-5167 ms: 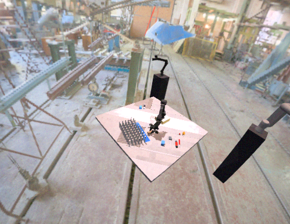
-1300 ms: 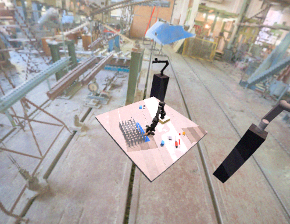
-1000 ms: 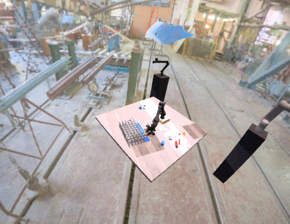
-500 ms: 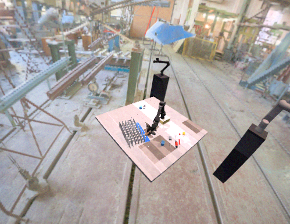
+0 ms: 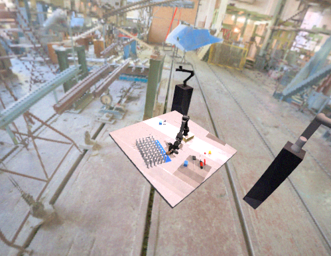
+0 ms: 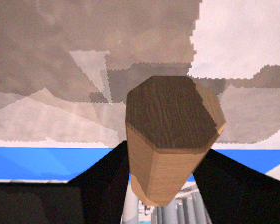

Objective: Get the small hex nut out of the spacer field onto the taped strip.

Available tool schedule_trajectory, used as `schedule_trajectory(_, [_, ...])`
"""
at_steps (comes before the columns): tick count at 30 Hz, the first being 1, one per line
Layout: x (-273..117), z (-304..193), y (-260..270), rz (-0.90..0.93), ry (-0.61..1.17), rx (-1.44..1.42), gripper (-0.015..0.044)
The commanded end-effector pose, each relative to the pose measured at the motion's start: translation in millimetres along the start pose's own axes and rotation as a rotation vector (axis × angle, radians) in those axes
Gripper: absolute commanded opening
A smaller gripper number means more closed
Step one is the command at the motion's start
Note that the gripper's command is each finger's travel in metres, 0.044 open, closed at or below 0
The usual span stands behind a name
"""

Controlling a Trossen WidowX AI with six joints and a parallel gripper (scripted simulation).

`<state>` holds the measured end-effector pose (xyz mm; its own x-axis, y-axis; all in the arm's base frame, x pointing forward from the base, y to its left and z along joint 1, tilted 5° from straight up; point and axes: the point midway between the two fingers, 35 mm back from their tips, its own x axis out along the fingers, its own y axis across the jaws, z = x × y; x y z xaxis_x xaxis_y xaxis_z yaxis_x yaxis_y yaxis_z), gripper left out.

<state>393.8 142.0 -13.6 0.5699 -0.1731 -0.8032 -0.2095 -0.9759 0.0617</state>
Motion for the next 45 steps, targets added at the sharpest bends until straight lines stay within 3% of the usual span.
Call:
schedule_trajectory(1, [-2.3,2.6,-0.3,0.000,0.003,0.003,0.0000])
schedule_trajectory(45, [-20.7,31.5,-0.6,-0.001,0.000,0.002,0.0000])
